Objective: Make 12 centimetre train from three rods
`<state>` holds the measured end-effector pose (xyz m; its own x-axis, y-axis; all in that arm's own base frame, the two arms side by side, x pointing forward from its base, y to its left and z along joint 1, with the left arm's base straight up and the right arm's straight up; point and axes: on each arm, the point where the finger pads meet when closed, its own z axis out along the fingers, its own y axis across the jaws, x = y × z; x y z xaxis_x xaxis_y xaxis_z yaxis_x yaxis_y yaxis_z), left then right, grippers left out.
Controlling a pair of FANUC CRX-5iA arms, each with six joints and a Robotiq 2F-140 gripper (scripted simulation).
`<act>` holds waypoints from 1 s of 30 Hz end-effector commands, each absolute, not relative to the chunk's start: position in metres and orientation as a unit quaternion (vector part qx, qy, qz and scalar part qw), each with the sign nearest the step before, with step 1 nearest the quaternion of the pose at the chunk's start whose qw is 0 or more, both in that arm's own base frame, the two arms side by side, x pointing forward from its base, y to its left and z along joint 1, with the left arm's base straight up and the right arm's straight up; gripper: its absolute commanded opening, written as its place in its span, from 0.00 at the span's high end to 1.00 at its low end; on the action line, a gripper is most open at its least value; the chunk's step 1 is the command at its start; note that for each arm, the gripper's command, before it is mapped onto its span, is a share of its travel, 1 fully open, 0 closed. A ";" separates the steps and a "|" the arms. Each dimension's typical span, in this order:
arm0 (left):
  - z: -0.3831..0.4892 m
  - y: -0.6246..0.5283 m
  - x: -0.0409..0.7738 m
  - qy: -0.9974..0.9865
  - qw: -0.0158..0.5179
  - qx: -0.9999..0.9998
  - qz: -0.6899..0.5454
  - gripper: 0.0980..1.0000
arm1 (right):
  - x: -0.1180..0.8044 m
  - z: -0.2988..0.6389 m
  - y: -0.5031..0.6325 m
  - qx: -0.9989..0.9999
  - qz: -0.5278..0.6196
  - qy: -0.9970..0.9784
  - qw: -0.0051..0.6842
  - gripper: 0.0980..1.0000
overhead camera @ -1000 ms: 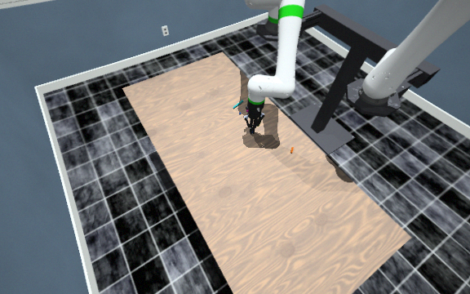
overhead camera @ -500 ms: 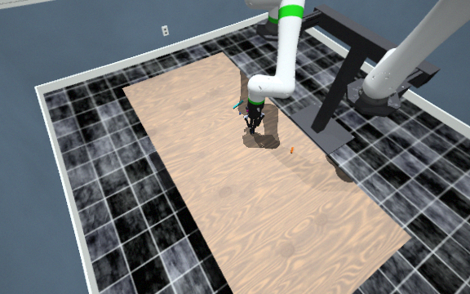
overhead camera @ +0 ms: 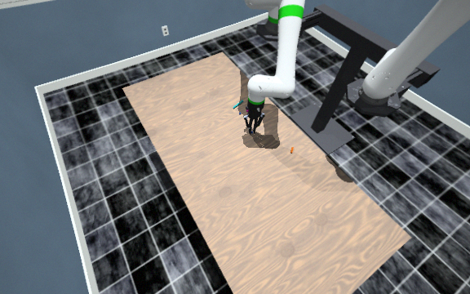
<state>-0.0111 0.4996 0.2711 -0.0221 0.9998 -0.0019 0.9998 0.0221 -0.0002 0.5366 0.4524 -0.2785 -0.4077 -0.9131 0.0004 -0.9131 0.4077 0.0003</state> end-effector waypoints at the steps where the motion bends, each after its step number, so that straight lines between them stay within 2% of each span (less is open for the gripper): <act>1: 0.272 0.500 -0.011 0.715 0.000 0.699 0.000 0.00 | 0.538 -0.277 0.453 0.544 0.000 -0.839 -0.001 0.85; 18: 0.272 0.500 -0.011 0.715 0.000 0.699 0.000 0.00 | 0.538 -0.267 0.453 0.544 0.000 -0.839 -0.001 0.85; 30: 0.272 0.500 -0.011 0.715 0.000 0.699 0.000 0.00 | 0.538 -0.207 0.453 0.544 0.000 -0.839 -0.001 0.85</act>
<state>-0.0111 0.4996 0.2711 -0.0221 0.9998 -0.0019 0.9998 0.0221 -0.0002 0.5368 0.4525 -0.2223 -0.4077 -0.9131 0.0003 -0.9131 0.4077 0.0003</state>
